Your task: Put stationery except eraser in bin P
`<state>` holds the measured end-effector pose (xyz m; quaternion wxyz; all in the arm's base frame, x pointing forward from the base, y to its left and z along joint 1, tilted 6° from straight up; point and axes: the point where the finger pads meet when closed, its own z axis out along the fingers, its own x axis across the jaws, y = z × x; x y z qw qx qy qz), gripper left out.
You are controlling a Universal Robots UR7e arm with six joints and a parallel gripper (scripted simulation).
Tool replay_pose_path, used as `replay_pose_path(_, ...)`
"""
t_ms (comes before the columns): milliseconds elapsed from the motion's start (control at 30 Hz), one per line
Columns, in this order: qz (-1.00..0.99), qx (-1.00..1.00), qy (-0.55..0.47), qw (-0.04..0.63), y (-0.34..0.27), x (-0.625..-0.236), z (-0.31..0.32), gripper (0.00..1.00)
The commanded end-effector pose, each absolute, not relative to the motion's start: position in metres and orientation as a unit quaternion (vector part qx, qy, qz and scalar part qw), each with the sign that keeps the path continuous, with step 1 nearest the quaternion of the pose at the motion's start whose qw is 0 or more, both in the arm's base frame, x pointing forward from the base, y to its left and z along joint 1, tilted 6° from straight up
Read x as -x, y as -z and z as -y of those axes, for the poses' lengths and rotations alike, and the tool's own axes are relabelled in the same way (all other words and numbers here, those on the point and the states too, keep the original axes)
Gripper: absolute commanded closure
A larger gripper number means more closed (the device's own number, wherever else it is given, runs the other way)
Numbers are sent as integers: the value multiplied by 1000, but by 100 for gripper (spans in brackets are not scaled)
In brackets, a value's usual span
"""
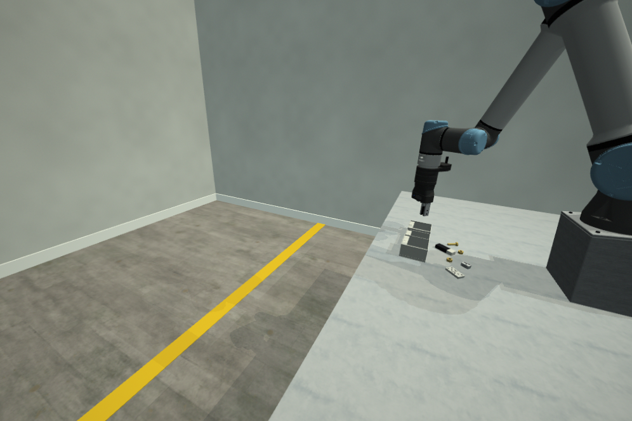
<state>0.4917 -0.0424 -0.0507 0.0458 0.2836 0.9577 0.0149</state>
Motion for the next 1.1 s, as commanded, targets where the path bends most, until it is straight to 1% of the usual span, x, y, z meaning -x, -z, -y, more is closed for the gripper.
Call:
replay_pose_path(0,-977,-207,-13,48,62,-508,52,69)
replay_pose_path(467,-999,-18,-2,50,62,-508,52,69)
replay_pose_path(533,-999,-18,-2,50,62,-508,52,69)
replay_pose_path(567,-999,22,0,50,62,-508,52,69)
replay_pose_path(1067,-976,211,13,48,62,-508,52,69)
